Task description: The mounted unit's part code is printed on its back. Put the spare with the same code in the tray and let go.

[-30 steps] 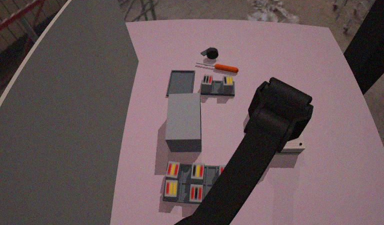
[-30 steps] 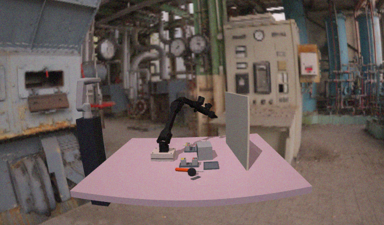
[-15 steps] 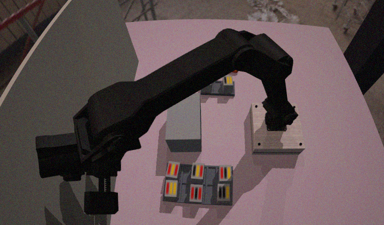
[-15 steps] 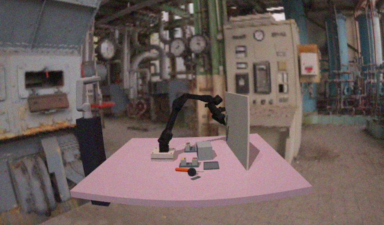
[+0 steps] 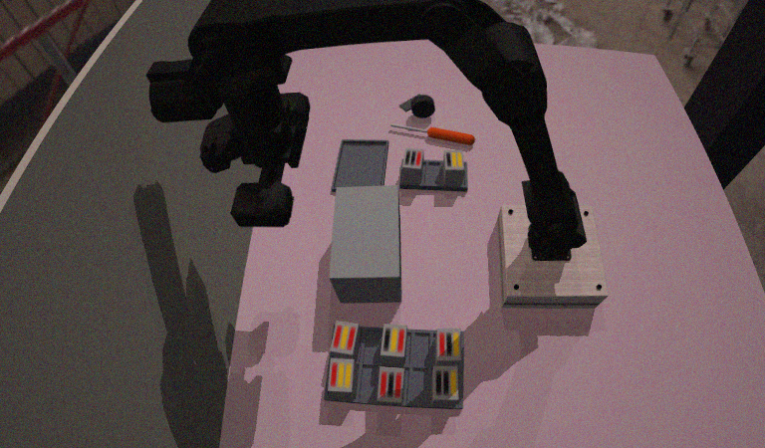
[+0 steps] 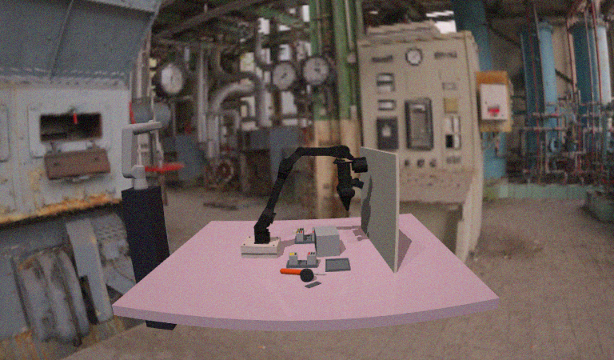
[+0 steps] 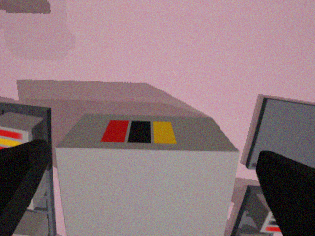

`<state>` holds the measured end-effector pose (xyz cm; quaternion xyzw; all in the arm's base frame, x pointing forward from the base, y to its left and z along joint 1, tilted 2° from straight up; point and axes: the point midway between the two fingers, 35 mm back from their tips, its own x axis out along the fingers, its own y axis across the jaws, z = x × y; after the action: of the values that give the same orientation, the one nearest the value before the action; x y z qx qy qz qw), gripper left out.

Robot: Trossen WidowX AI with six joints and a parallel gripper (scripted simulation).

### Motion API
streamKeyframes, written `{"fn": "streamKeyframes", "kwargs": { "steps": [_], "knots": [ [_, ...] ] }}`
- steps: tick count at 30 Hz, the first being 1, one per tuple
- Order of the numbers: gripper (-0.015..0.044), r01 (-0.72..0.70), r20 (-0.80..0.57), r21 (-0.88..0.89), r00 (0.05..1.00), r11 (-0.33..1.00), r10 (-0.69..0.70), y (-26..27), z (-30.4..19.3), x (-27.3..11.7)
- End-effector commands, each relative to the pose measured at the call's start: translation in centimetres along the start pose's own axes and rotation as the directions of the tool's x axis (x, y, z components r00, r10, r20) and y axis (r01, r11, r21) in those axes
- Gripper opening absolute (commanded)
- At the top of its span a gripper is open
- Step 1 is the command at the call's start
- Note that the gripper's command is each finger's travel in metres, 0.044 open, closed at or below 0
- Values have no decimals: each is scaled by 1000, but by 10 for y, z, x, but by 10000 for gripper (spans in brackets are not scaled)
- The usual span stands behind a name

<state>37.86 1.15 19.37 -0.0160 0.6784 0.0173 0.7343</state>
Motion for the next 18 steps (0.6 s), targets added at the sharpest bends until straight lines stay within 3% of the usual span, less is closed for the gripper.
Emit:
{"fn": "streamKeyframes", "kwargs": {
  "steps": [1, 18],
  "knots": [
    [440, -20, -21, -20, 1000, 1000, 19, -1, -7, -6],
    [440, -20, -21, -33, 1000, 999, 19, 2, -8, -6]
  ]
}}
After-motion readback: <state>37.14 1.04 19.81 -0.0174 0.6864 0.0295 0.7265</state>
